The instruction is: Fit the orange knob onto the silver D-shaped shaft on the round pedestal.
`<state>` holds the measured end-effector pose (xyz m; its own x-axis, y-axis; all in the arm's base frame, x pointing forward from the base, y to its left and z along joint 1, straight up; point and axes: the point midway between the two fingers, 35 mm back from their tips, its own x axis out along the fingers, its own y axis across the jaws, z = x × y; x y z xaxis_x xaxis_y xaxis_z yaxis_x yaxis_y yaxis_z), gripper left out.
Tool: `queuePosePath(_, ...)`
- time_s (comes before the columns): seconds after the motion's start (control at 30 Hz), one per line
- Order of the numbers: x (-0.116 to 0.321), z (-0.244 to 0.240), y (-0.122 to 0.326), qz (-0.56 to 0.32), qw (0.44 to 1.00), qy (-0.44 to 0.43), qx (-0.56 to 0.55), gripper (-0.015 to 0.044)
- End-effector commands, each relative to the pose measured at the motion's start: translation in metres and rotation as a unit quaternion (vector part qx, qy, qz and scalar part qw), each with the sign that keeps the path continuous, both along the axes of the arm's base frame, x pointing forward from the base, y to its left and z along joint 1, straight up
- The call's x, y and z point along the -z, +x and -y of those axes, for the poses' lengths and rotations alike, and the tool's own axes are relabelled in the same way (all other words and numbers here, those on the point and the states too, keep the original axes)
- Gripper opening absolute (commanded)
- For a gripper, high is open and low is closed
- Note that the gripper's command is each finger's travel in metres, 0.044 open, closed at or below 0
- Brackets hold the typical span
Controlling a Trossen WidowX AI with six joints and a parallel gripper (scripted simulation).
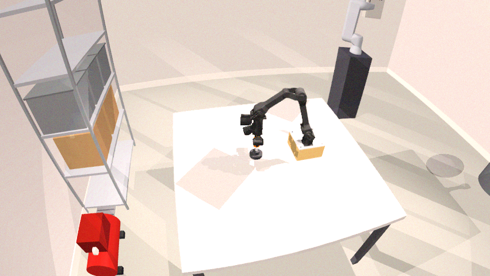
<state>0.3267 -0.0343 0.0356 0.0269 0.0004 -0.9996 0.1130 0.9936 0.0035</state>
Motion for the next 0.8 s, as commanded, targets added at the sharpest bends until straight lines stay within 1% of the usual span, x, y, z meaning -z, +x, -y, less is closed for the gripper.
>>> queuePosePath(0.0,-0.001,0.0,-0.001,0.002,0.999,-0.002,-0.051,0.0)
queuePosePath(0.3,-0.001,0.001,0.0,0.002,0.986,-0.006,-0.169,0.0)
queuePosePath(0.43,0.002,0.001,0.001,0.002,0.985,-0.006,-0.171,0.0)
queuePosePath(0.67,0.024,0.001,0.001,0.002,0.985,-0.006,-0.171,0.0)
queuePosePath(0.77,0.023,0.001,0.002,0.002,0.986,-0.006,-0.169,0.0)
